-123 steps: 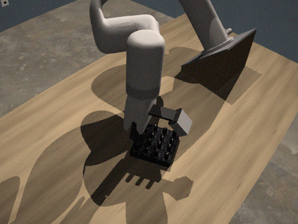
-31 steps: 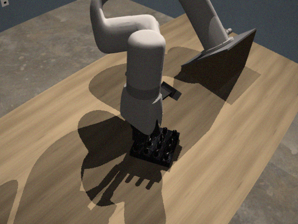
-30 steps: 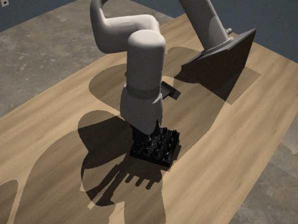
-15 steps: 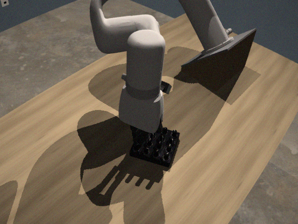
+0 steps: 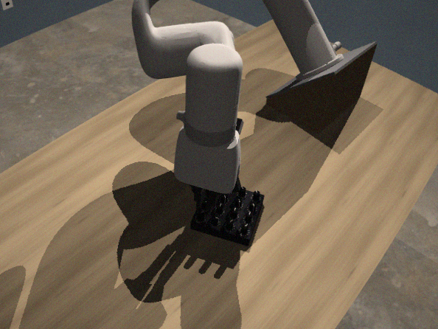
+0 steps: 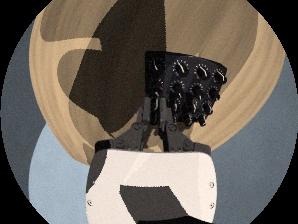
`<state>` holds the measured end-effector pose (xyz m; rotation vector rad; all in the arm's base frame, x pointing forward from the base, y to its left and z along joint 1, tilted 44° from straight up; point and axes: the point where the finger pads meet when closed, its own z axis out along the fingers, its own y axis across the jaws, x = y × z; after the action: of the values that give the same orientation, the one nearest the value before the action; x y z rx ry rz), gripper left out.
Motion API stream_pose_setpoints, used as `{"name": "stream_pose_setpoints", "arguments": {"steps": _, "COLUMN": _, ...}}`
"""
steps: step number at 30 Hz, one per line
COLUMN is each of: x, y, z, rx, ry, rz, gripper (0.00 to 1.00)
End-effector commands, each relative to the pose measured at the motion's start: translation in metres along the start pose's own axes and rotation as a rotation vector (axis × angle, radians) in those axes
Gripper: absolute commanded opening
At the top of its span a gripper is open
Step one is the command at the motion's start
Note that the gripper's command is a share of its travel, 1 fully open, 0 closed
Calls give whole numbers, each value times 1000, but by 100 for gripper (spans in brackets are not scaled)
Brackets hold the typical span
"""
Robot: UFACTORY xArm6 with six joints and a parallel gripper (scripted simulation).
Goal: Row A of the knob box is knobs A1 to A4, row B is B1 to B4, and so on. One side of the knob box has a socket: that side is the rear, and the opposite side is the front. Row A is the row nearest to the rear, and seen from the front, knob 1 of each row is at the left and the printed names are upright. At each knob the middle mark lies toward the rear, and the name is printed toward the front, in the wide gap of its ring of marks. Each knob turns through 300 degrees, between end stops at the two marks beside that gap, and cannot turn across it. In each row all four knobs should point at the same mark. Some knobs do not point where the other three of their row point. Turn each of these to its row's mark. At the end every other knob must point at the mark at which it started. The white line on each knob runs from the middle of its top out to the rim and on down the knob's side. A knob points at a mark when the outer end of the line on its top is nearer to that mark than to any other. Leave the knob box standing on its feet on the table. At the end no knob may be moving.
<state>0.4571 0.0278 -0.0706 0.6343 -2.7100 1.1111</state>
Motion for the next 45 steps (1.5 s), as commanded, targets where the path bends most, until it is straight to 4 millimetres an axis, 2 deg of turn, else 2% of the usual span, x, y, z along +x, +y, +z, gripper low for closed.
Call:
{"name": "stream_pose_setpoints", "arguments": {"steps": 1, "x": -1, "y": 0, "z": -1, "rx": 0, "ry": -3, "rz": -23, "gripper": 8}}
{"name": "stream_pose_setpoints", "arguments": {"steps": 24, "x": -1, "y": 0, "z": -1, "rx": 0, "ry": -3, "rz": -39, "gripper": 8}}
{"name": "stream_pose_setpoints", "arguments": {"steps": 25, "x": -1, "y": 0, "z": -1, "rx": 0, "ry": -3, "rz": -39, "gripper": 19}}
{"name": "stream_pose_setpoints", "arguments": {"steps": 45, "x": -1, "y": 0, "z": -1, "rx": 0, "ry": -3, "rz": -39, "gripper": 19}}
